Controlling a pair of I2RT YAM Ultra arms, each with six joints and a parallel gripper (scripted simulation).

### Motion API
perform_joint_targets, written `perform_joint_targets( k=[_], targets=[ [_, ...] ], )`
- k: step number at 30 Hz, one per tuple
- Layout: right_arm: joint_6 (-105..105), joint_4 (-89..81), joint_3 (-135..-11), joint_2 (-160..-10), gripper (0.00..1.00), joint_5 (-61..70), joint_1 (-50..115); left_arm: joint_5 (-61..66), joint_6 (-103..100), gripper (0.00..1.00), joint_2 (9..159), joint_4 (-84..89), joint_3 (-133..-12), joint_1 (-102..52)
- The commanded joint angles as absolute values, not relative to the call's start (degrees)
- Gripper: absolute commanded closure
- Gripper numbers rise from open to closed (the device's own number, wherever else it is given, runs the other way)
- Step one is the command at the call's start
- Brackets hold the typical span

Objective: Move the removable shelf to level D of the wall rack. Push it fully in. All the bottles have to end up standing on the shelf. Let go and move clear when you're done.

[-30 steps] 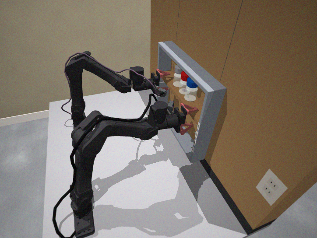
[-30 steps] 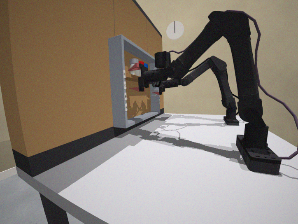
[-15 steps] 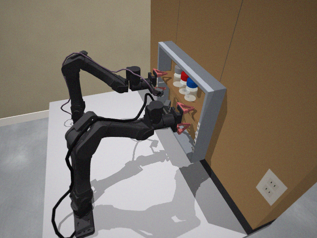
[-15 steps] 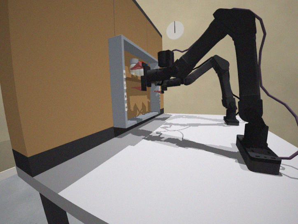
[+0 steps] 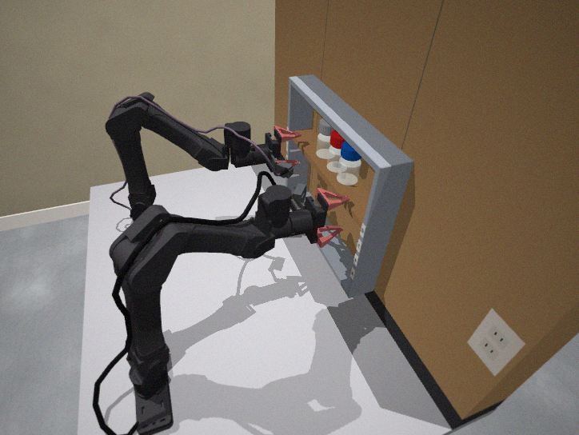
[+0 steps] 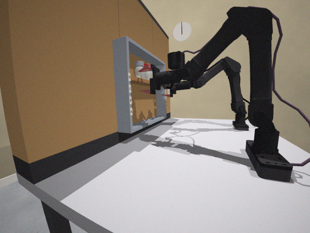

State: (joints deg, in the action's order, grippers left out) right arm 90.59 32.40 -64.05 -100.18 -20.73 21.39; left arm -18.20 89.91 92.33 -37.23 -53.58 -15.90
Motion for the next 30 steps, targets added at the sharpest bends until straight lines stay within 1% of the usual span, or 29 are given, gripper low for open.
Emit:
perform_joint_targets(
  k=[1, 30],
  targets=[
    [89.96, 34.04, -63.12, -97.20, 0.00, -21.43, 22.07, -18.98, 89.98, 0.00, 90.20, -37.98, -52.20, -16.72],
    [89.96, 34.55, -56.42, -91.00, 0.00, -23.44, 24.08, -21.01, 89.99, 0.00, 83.56, -37.58, -45.97, -18.74]
  ],
)
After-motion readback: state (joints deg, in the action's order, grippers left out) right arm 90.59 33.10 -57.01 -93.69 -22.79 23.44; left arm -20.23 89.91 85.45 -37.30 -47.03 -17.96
